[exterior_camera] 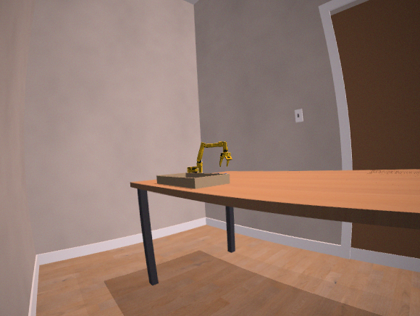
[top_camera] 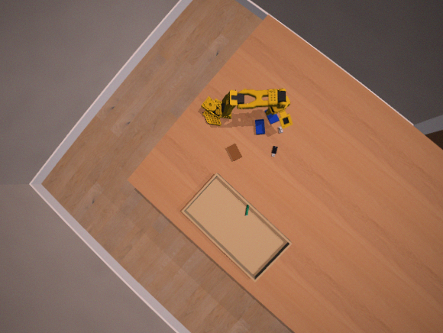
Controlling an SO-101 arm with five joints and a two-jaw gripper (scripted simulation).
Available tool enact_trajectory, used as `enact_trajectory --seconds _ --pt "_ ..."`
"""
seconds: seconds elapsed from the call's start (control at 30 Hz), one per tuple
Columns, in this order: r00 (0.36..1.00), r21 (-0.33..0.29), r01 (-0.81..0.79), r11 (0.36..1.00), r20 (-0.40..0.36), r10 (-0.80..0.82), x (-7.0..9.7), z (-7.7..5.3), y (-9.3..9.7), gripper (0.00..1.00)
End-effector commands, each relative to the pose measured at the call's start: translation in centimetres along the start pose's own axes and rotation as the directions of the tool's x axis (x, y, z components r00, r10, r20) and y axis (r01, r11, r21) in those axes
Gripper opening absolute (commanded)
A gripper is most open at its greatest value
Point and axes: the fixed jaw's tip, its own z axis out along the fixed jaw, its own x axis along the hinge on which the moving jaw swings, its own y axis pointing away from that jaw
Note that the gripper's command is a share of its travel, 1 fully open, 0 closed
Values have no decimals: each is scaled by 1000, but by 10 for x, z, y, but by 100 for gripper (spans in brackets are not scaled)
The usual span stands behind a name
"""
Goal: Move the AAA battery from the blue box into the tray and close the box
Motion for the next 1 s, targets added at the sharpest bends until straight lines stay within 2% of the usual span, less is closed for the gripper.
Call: enact_trajectory --seconds 0.0,0.2,0.7,0.97 --pt "1000 -40 0 999 16 0 0 -3 6 29" --pt "1000 -38 0 999 15 0 0 3 7 29" --pt "1000 -31 0 1000 12 0 -1 37 8 29" --pt "1000 -29 0 1000 12 0 0 46 7 29"
